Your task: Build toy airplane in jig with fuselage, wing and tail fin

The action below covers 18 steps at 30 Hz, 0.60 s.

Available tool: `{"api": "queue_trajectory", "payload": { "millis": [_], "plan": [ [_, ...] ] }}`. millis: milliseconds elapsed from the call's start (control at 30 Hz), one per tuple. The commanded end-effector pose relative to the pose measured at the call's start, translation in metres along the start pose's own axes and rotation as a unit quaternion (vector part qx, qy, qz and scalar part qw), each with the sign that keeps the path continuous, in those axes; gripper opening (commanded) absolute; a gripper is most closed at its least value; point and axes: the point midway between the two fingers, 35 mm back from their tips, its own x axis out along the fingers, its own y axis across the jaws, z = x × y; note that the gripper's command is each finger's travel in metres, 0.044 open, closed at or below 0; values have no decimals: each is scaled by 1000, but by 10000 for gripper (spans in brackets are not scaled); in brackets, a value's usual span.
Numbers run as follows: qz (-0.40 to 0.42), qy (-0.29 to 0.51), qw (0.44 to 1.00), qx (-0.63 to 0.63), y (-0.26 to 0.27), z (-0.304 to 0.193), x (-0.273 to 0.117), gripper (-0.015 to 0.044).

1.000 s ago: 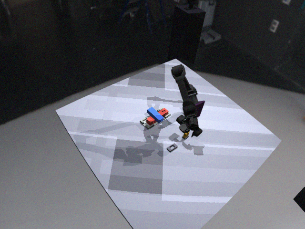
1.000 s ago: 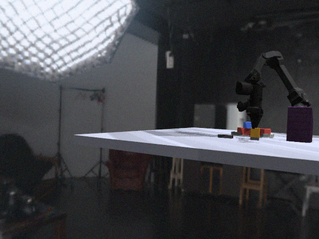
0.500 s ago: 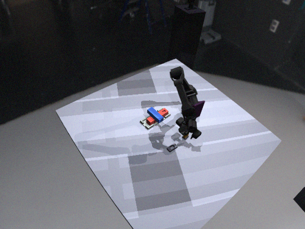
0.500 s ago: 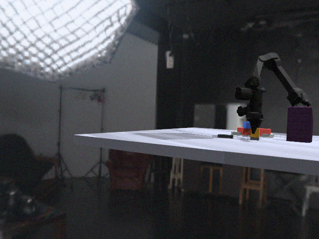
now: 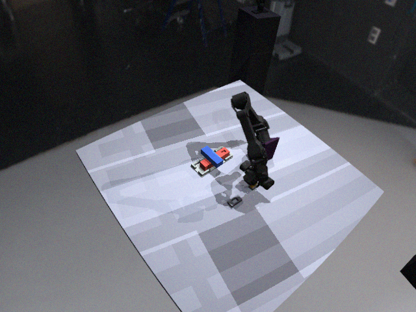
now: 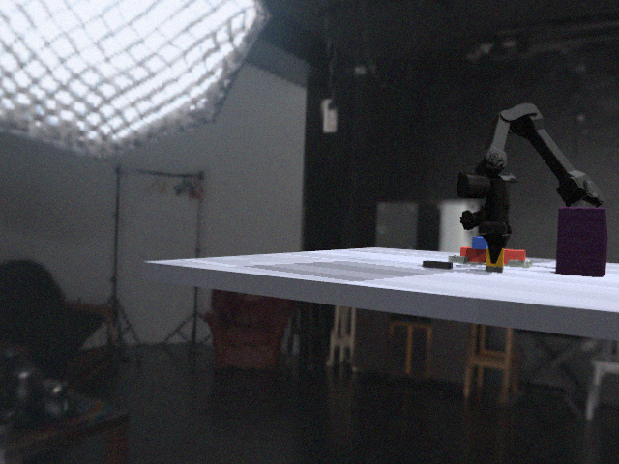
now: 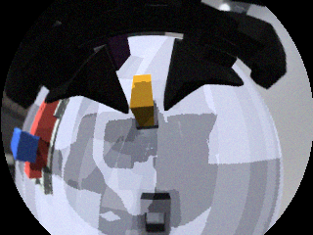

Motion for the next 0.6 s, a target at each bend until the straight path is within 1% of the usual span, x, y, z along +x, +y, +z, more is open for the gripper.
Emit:
{"api": "queue_trajectory", "payload": {
  "millis": [0,67,333,367,567],
  "plan": [
    [-2,-1,1000,-3,-1,0,1,125],
    [-2,-1,1000,-3,-1,0,1,72],
    [-2,-1,1000,-3,-1,0,1,19],
    [-2,-1,1000,-3,-1,0,1,0],
    [0,2,1000,0,0,1,-7,0]
  ]
}}
